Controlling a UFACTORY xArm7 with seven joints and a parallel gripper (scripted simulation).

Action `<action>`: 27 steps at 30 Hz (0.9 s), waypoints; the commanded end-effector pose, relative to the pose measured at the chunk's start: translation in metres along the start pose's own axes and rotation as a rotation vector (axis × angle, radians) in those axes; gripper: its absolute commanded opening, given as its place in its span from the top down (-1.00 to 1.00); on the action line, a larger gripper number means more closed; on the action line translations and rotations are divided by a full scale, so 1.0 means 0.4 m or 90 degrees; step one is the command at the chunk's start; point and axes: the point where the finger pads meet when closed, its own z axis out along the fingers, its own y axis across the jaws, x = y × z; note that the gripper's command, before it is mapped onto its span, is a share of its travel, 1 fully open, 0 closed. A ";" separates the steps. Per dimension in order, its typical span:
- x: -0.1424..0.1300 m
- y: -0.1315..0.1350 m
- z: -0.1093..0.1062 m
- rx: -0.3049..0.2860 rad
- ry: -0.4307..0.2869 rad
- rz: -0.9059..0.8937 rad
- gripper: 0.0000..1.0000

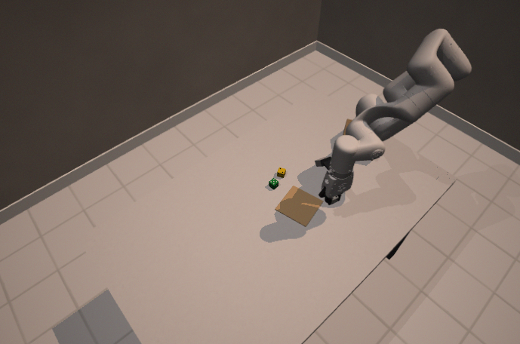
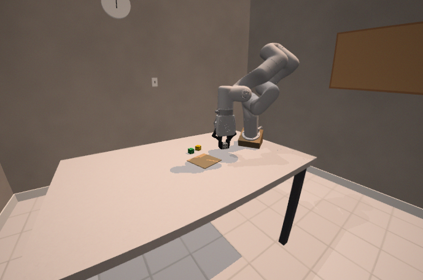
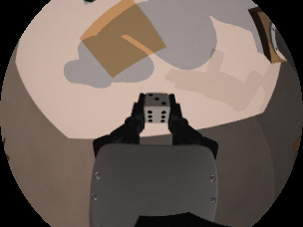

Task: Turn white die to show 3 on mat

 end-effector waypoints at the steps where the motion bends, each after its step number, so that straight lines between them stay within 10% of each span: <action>1: -0.001 -0.001 -0.006 0.001 -0.001 0.001 0.47; 27: 0.047 -0.050 -0.006 0.001 0.006 0.428 0.47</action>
